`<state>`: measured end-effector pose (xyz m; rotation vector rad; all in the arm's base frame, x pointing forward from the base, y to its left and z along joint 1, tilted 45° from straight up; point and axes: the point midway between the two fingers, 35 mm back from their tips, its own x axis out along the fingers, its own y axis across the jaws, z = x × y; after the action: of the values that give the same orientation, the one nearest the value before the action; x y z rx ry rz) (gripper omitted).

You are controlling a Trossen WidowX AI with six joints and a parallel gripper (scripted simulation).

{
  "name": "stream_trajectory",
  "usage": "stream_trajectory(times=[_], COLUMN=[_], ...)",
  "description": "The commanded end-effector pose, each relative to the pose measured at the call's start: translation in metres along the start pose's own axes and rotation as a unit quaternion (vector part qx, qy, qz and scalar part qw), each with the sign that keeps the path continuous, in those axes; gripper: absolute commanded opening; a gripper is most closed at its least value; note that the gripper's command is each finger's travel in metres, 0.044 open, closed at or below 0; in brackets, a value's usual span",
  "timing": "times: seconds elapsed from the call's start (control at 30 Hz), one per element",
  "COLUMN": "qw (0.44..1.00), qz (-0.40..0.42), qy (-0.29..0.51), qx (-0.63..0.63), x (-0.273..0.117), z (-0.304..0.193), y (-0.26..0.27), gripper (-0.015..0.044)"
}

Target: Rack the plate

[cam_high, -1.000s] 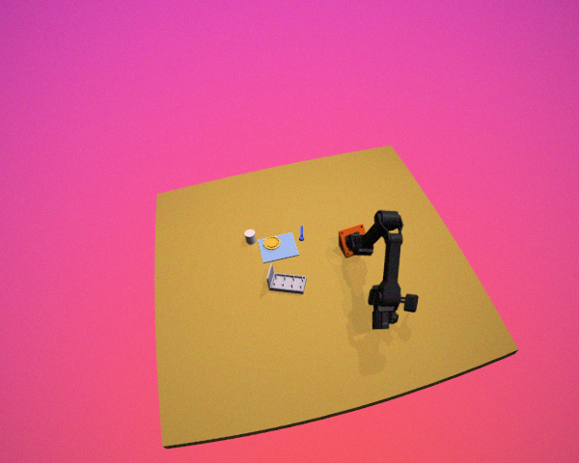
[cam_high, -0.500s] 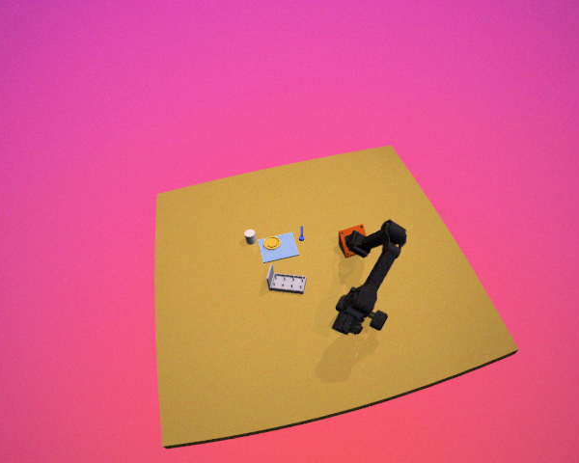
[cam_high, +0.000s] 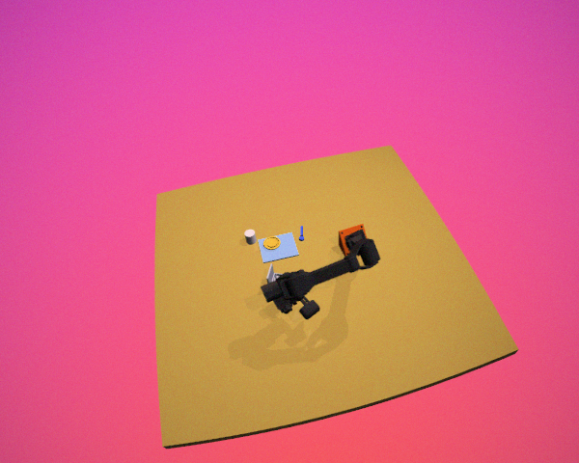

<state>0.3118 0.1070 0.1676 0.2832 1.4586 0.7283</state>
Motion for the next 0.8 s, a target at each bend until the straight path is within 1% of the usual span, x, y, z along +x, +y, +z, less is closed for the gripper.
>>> stream_trajectory(times=[0.0, 0.1, 0.27, 0.43, 0.57, 0.77], qw=[0.999, 0.998, 0.992, 0.988, 0.983, 0.974], qz=[-0.014, -0.013, -0.012, -0.003, 0.017, 0.047], qy=[-0.019, -0.025, -0.049, -0.061, -0.082, -0.121], qx=[0.031, 0.05, 0.119, 0.143, 0.165, 0.188], x=[-0.016, -0.027, -0.049, -0.063, -0.079, -0.09], z=[0.01, 0.012, 0.001, -0.017, -0.053, -0.119], y=[-0.052, -0.086, -0.173, -0.222, -0.284, -0.353], gripper=[0.04, 0.04, 0.04, 0.04, 0.04, 0.04])
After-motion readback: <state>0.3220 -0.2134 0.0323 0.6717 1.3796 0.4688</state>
